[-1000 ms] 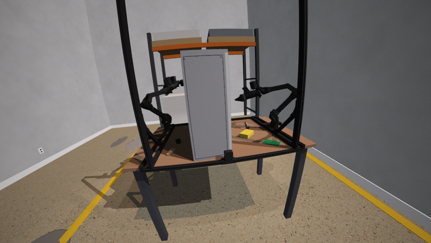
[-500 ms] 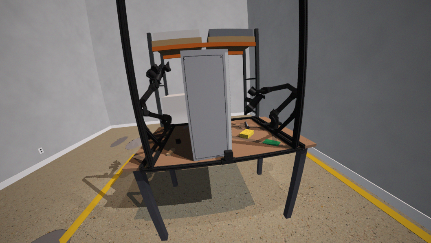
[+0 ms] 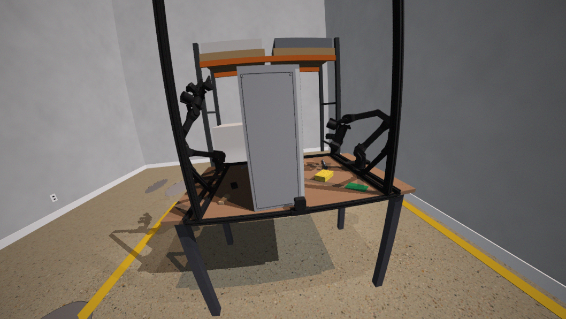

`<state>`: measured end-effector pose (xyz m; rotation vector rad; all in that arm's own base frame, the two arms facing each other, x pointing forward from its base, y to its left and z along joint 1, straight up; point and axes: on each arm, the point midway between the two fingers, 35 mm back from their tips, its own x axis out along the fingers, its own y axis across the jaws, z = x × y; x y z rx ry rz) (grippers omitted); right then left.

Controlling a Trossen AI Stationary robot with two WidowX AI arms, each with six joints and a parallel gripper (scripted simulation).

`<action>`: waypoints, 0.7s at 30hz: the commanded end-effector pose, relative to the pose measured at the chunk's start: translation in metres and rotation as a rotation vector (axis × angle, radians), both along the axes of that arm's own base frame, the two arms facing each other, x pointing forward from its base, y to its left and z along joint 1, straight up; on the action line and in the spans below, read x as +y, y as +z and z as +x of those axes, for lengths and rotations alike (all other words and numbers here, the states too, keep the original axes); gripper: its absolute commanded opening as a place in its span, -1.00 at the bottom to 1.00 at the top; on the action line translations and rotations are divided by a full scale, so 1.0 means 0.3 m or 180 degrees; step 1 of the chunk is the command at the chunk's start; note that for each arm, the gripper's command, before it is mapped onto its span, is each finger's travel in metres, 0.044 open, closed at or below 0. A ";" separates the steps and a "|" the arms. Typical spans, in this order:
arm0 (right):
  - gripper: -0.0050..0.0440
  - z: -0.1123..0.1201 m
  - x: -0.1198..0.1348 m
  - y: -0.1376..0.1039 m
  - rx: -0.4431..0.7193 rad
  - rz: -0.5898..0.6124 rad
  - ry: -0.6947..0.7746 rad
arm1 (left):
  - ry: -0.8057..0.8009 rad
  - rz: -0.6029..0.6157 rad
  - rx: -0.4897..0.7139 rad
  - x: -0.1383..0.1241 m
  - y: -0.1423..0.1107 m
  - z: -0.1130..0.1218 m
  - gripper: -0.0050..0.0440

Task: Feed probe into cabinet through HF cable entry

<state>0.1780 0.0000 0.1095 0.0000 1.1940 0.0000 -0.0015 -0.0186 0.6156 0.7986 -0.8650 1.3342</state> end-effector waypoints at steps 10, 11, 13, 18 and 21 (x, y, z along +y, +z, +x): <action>1.00 -0.004 0.000 -0.003 0.0019 0.0000 0.0000 | -0.1598 -0.1224 0.0406 0.212 -0.185 0.102 1.00; 1.00 -0.004 0.000 -0.003 0.0019 0.0000 0.0000 | -0.1598 -0.1224 0.0406 0.212 -0.185 0.102 1.00; 1.00 -0.004 0.000 -0.003 0.0019 0.0000 0.0000 | -0.1862 -0.1417 0.0544 0.225 -0.225 0.133 1.00; 1.00 -0.004 0.000 -0.003 0.0019 0.0000 0.0000 | -0.2501 -0.1865 0.0972 0.229 -0.334 0.211 1.00; 1.00 -0.004 0.000 -0.003 0.0019 0.0000 0.0000 | -0.2866 -0.2105 0.1284 0.214 -0.404 0.253 1.00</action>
